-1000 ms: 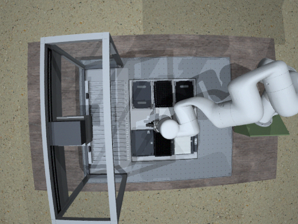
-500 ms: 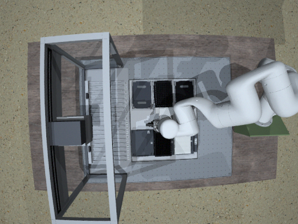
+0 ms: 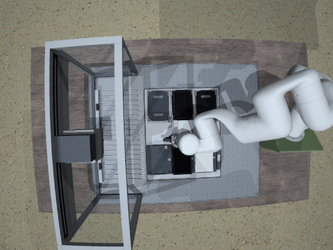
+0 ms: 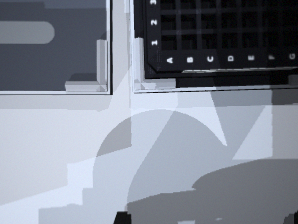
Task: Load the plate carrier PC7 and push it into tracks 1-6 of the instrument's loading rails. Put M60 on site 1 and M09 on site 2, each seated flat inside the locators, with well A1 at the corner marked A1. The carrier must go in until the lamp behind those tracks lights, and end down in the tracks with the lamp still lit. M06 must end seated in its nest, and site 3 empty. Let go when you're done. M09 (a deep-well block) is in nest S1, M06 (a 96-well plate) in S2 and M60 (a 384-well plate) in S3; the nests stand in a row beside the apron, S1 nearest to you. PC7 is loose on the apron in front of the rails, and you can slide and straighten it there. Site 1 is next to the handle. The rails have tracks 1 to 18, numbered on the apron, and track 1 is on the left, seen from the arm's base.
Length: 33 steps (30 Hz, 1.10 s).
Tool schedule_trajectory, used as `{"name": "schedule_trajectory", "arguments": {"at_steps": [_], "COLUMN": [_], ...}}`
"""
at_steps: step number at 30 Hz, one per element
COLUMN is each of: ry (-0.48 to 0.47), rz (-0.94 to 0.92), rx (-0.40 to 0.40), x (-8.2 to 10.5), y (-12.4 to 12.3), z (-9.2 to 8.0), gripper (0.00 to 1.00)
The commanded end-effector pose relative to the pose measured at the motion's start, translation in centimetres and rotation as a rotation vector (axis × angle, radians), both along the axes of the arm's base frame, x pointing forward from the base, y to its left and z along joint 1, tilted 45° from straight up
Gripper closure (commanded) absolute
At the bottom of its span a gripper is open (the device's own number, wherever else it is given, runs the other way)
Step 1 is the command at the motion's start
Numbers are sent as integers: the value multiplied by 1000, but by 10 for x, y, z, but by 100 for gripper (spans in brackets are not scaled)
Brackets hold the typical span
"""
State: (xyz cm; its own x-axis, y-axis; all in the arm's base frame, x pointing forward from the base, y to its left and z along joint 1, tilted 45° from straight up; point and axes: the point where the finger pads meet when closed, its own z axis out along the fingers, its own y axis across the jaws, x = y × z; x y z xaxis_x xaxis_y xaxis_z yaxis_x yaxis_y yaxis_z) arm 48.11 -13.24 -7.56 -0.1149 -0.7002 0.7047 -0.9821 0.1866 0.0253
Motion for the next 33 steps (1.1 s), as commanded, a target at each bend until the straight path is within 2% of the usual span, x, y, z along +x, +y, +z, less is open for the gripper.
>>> {"name": "schedule_trajectory", "arguments": {"at_steps": [1,33], "ry": [-4,-4], "rz": [4,4], "rx": [2,2], "x": [2,4], "y": [3,13], "z": [-1,-11], "gripper": [0,0]}}
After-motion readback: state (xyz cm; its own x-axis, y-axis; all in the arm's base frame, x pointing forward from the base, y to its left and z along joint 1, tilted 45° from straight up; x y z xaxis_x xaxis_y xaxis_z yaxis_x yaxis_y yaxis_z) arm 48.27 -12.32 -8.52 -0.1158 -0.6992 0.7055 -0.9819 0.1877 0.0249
